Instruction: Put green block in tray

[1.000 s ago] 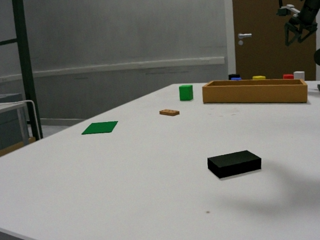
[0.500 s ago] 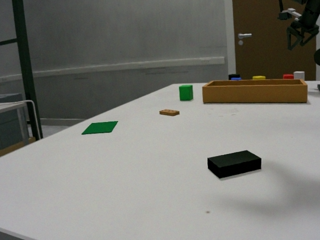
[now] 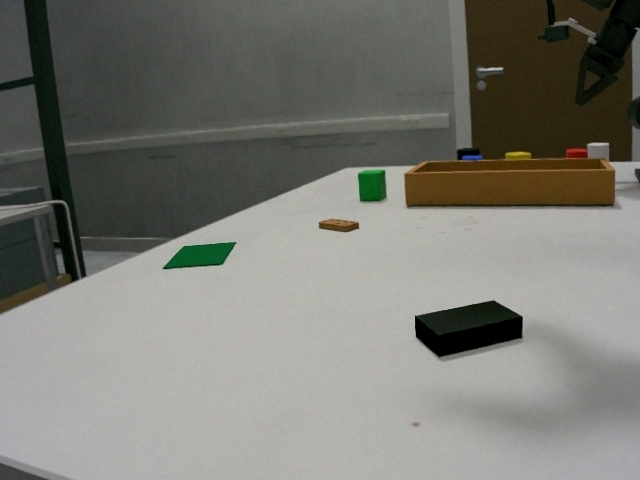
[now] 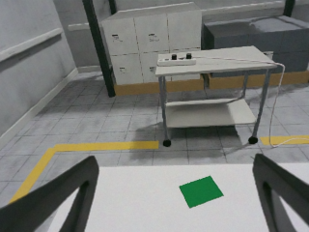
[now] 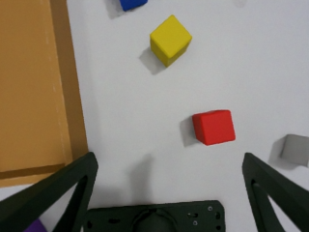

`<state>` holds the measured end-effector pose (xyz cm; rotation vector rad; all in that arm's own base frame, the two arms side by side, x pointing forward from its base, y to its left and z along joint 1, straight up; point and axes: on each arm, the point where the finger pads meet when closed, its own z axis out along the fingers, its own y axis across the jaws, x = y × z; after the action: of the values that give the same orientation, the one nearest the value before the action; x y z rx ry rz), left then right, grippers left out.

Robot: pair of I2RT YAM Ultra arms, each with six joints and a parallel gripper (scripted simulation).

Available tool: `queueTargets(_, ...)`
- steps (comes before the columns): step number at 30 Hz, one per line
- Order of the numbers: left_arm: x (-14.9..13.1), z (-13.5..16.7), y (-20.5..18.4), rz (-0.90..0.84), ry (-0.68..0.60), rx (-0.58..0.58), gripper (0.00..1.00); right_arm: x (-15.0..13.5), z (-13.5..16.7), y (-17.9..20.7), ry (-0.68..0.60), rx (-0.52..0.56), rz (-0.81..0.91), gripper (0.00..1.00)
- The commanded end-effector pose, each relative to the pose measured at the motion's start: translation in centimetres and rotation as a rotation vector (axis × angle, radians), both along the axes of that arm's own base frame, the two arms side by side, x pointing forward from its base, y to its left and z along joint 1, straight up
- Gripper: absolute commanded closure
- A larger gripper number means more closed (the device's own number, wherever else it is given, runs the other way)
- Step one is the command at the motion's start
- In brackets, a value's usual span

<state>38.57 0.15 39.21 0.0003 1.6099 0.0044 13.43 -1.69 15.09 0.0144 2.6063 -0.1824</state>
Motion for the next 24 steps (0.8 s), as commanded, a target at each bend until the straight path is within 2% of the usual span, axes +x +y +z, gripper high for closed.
queueTargets(1, -0.2, 0.8, 0.0, -0.001, -0.020, -0.001, 0.00, 0.8, 0.2, 1.7, -0.044, -0.006, 0.111, 0.00)
queueTargets(8, -0.2, 0.8, 0.0, -0.001, -0.020, -0.001, 0.00, 0.4, -0.4, 5.4, -0.034, -0.001, 0.377, 0.00)
queueTargets(10, -0.2, 0.8, 0.0, -0.001, -0.020, -0.001, 0.00, 0.4, -0.4, 5.4, -0.034, -0.001, 0.377, 0.00)
queueTargets(11, -0.2, 0.8, 0.0, -0.001, -0.020, -0.001, 0.00, 0.2, -0.4, 6.3, -0.040, 0.000, 0.437, 0.00)
queueTargets(24, -0.2, 0.8, 0.0, -0.001, -0.020, -0.001, 0.00, -3.8, -1.6, 12.5, -0.022, 0.005, 0.957, 0.00)
